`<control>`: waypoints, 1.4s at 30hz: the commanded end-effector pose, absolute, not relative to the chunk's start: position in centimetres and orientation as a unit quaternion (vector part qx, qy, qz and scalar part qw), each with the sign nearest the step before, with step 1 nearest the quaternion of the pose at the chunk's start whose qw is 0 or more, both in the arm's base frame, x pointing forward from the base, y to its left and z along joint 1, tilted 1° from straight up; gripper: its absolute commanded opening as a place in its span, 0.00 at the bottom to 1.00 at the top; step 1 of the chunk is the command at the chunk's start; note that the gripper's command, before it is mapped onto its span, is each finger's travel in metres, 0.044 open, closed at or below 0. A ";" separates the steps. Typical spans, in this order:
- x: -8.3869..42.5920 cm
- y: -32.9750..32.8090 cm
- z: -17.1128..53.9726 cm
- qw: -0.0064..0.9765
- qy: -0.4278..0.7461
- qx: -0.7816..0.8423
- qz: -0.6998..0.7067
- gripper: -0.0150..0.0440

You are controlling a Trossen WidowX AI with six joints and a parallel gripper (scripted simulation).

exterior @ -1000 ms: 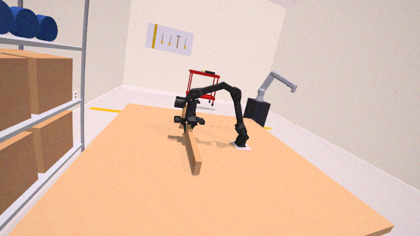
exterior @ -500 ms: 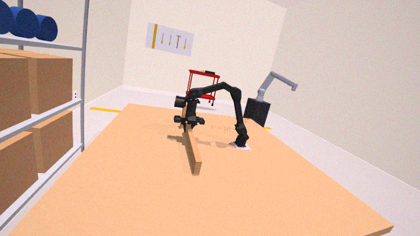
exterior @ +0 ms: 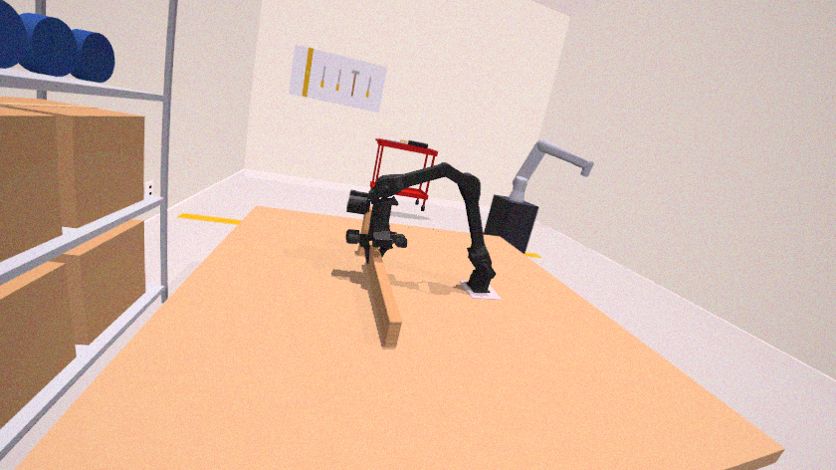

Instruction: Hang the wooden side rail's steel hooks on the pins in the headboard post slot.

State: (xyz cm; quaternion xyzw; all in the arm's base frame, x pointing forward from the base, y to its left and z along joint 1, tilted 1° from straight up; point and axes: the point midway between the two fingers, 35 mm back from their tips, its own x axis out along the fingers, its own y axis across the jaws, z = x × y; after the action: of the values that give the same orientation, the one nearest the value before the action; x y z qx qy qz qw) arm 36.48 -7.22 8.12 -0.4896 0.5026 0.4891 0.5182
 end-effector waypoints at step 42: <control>36.5 -7.8 8.2 0.521 0.499 -0.492 0.487 0.25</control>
State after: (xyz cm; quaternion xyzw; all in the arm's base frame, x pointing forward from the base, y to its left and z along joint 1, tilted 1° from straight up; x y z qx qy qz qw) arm 36.53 -7.55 7.82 -0.4884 0.5000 0.4903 0.5206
